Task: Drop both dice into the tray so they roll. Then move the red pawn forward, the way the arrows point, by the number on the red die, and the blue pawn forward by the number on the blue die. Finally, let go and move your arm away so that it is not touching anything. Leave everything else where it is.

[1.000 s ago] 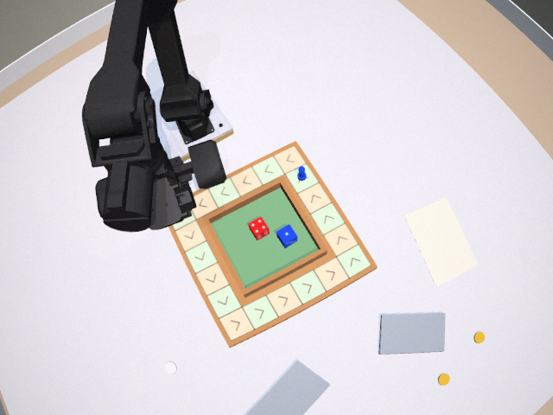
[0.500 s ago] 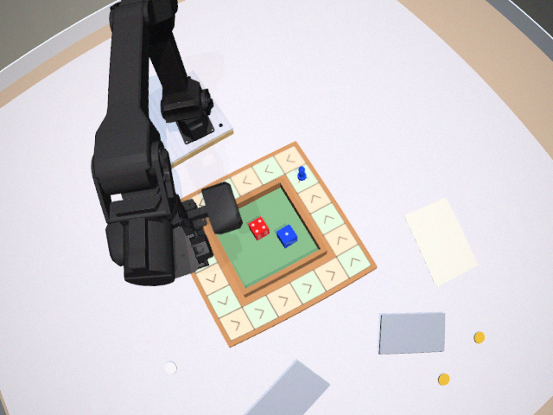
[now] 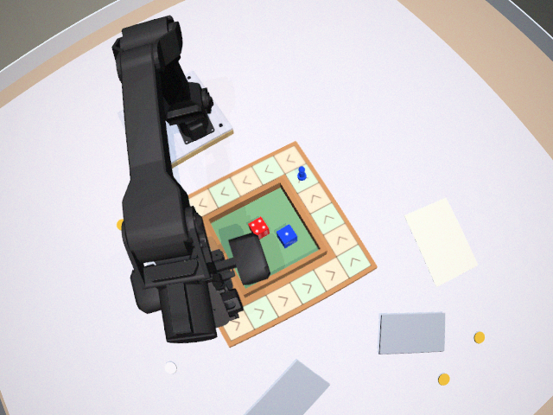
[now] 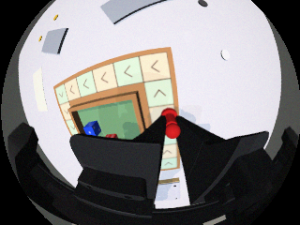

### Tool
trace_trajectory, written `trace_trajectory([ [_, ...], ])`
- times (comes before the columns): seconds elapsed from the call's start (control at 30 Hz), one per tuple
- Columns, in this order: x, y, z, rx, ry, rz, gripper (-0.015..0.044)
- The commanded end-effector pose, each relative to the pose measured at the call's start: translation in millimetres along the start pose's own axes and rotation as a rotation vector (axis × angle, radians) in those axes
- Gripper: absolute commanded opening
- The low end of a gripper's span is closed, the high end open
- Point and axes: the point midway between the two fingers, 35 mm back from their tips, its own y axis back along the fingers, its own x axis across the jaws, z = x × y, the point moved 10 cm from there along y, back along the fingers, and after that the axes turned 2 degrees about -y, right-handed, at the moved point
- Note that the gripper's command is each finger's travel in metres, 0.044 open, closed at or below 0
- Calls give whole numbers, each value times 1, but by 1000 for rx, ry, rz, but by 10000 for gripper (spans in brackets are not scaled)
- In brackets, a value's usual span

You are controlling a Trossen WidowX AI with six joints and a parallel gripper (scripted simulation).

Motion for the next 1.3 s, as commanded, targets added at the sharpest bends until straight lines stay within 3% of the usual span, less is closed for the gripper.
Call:
trace_trajectory([
  [0.0, 7, -9, 19, -12, -1, 2, 0],
  [0.23, 17, -28, 44, -15, 2, 2, 0],
  [1.27, 17, -80, 46, -15, 2, 2, 0],
])
